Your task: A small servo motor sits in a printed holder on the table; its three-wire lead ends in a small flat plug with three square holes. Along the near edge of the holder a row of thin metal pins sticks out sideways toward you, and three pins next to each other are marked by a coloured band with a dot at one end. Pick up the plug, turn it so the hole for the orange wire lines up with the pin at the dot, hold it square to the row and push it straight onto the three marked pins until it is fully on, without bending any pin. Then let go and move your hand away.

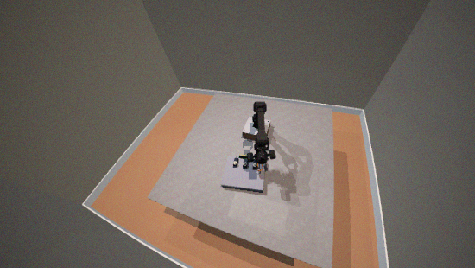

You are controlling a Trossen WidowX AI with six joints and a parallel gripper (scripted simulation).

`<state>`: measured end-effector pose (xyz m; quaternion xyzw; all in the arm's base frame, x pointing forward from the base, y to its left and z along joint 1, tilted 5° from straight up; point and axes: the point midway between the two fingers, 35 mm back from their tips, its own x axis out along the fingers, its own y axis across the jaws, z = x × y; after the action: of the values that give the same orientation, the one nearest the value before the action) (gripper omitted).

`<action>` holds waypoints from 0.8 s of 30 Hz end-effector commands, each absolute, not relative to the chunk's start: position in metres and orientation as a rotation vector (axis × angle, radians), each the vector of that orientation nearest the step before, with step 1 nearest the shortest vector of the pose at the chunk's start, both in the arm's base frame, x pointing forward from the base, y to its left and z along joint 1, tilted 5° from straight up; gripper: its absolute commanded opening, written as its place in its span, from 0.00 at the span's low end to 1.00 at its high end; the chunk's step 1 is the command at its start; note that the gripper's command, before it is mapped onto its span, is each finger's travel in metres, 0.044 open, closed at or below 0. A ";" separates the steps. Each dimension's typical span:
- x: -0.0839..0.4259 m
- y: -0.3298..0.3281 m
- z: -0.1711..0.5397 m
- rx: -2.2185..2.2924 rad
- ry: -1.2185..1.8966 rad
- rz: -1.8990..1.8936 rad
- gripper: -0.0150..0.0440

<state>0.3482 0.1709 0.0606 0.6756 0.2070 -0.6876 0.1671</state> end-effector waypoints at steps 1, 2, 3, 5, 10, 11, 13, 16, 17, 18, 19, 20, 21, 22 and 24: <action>0.345 0.166 0.061 1.866 0.658 -1.915 0.25; 0.345 0.165 0.061 1.847 0.684 -1.894 0.25; 0.344 0.163 0.061 1.827 0.709 -1.872 0.25; 0.342 0.159 0.062 1.788 0.759 -1.829 0.25; 0.338 0.151 0.063 1.687 0.877 -1.719 0.25; 0.338 0.149 0.063 1.667 0.899 -1.697 0.25; 0.336 0.146 0.063 1.625 0.942 -1.652 0.25; 0.333 0.141 0.064 1.562 1.004 -1.584 0.25; 0.333 0.139 0.064 1.541 1.024 -1.561 0.25; 0.332 0.138 0.064 1.519 1.044 -1.538 0.25; 0.331 0.136 0.064 1.498 1.063 -1.515 0.25; 0.330 0.135 0.065 1.476 1.082 -1.491 0.25; 0.329 0.133 0.065 1.454 1.101 -1.468 0.25; 0.328 0.131 0.065 1.433 1.119 -1.445 0.25; 0.326 0.128 0.065 1.389 1.154 -1.398 0.25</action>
<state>0.3301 0.1338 0.0661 0.5753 0.4305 -0.5778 0.3871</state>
